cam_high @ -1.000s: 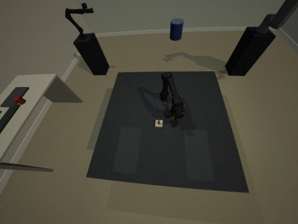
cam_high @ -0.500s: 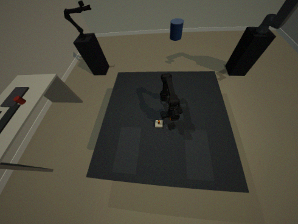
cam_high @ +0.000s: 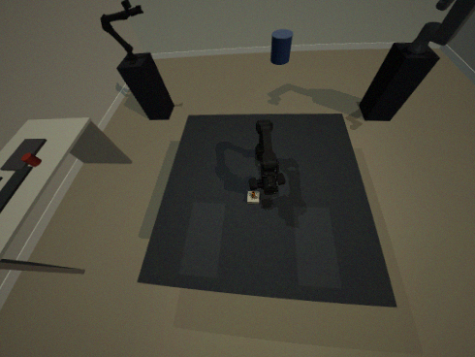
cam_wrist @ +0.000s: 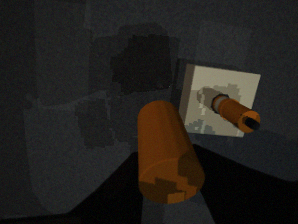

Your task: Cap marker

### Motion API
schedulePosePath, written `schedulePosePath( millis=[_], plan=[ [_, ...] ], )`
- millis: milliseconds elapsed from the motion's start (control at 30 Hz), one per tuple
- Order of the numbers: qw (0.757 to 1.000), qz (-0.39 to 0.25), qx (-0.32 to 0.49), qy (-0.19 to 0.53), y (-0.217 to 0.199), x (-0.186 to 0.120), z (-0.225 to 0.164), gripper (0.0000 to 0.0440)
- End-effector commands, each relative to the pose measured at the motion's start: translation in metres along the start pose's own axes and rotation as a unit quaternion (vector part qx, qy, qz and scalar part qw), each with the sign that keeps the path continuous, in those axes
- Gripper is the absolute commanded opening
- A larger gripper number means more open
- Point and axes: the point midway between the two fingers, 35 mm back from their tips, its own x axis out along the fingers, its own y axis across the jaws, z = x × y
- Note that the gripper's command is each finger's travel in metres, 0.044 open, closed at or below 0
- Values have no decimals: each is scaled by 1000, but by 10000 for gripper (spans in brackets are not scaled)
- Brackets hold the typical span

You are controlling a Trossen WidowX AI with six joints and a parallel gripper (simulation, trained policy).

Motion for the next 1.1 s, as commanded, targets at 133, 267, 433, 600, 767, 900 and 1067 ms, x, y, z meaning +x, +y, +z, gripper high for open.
schedulePosePath(
  millis=[133,267,433,600,767,900,1067],
  plan=[
    [1000,-2,25,4,-29,-6,0,0],
    [999,-2,41,7,-44,-8,-2,0],
    [998,-1,59,13,-61,-10,-7,0],
    [997,2,72,20,-72,-11,-11,0],
    [997,12,76,31,-73,-3,-12,0],
    [996,18,76,39,-72,3,-13,0],
    [996,24,75,48,-72,14,-13,0]
  ],
)
